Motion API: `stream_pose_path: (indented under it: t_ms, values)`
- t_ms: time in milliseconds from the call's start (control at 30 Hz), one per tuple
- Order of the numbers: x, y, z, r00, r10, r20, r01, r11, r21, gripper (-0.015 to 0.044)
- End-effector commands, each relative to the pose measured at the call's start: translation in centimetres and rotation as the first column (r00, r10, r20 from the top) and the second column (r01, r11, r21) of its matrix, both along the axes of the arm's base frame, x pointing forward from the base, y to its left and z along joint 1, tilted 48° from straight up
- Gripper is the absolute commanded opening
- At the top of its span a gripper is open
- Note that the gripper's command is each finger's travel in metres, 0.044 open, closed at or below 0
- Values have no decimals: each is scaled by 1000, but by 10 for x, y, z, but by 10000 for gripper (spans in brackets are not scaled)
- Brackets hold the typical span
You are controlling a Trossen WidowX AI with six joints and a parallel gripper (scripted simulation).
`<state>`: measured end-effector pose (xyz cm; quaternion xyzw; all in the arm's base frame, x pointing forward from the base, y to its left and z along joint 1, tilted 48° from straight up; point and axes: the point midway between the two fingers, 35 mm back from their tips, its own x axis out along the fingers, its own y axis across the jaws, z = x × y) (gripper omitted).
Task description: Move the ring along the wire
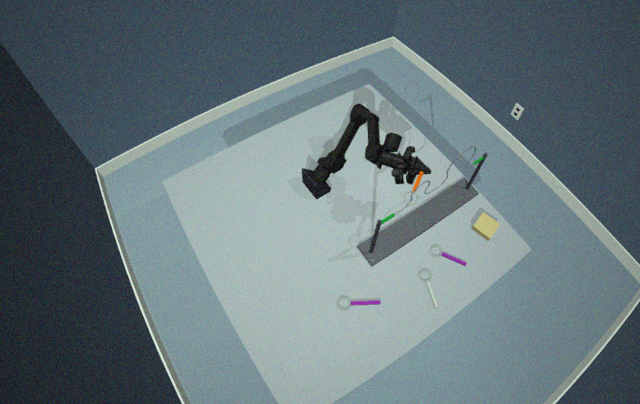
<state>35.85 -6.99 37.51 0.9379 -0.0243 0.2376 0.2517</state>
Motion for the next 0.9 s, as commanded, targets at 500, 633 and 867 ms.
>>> stream_pose_path:
  t_ms: [500,633,867]
  values:
    - [1,30,-16,1000,1,-2,-1,989,-148,-150]
    - [1,40,-25,1000,2,-7,-3,973,-229,-150]
    - [2,56,-44,1000,2,-19,-9,923,-384,-150]
